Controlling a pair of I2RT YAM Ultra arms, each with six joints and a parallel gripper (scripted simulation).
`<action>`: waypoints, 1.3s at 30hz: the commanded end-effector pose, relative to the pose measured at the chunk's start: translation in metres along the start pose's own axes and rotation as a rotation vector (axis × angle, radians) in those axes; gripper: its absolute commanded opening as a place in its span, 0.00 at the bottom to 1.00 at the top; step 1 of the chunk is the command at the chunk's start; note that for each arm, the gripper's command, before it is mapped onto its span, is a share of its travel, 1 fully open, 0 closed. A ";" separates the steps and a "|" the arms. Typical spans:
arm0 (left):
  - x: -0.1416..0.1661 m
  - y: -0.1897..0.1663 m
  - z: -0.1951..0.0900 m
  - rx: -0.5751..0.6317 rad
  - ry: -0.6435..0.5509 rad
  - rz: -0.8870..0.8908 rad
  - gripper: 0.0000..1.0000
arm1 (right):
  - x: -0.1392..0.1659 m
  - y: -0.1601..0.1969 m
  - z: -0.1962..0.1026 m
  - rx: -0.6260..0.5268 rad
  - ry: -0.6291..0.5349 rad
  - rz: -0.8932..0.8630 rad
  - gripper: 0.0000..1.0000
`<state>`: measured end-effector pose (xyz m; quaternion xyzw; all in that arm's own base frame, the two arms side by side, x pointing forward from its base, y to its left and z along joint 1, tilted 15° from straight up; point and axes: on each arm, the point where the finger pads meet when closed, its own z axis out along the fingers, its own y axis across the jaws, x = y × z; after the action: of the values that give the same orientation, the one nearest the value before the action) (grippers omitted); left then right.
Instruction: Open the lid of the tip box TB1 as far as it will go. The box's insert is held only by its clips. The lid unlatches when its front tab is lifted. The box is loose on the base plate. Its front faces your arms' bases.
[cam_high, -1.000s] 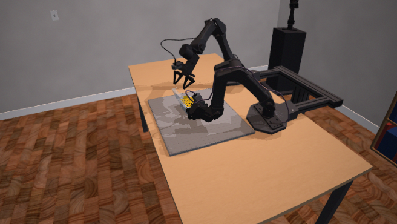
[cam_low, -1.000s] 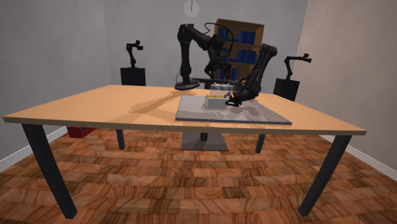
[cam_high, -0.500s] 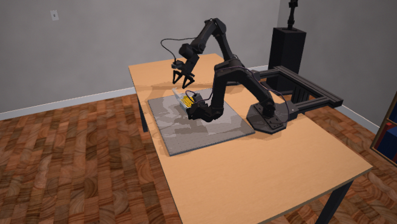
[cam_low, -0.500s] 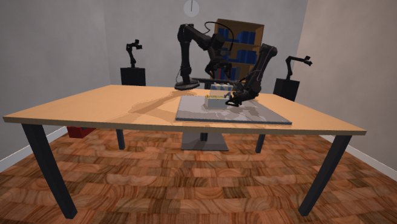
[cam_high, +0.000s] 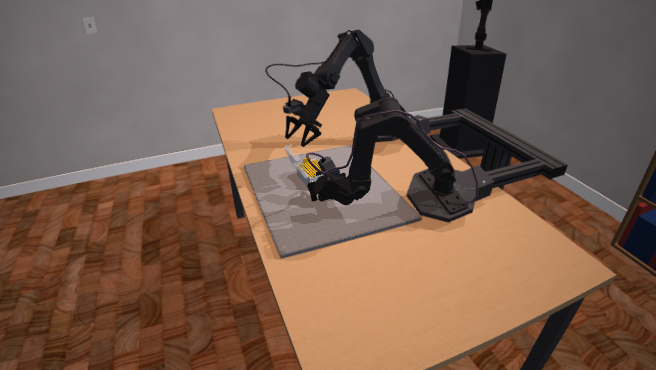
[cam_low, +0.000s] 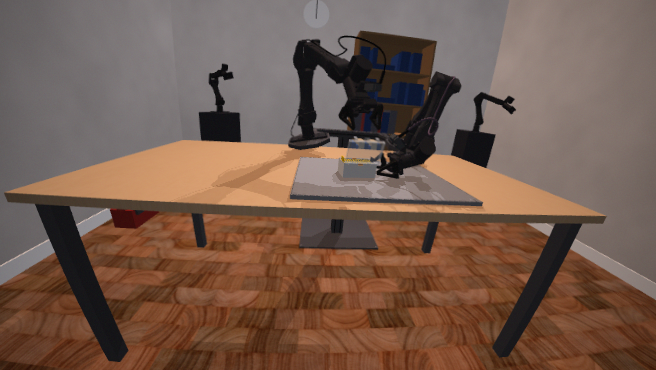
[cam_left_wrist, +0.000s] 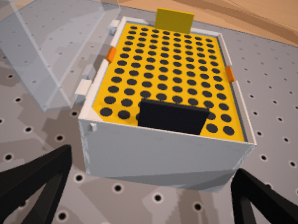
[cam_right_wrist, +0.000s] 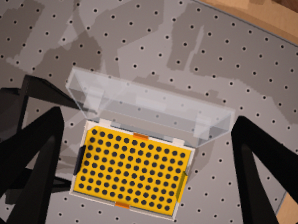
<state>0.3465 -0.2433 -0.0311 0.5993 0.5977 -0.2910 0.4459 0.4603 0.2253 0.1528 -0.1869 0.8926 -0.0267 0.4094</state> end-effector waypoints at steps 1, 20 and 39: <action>-0.008 -0.005 -0.013 0.023 -0.018 0.004 1.00 | -0.019 0.001 -0.014 -0.017 -0.061 0.010 1.00; -0.010 0.000 -0.048 0.016 -0.022 0.034 1.00 | -0.019 0.001 -0.014 -0.017 -0.061 0.010 1.00; -0.007 -0.002 -0.049 0.015 -0.018 0.022 1.00 | -0.019 0.001 -0.014 -0.017 -0.061 0.010 1.00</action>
<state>0.3355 -0.1984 -0.0116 0.6021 0.5978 -0.2859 0.4454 0.4603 0.2253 0.1528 -0.1869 0.8926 -0.0267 0.4095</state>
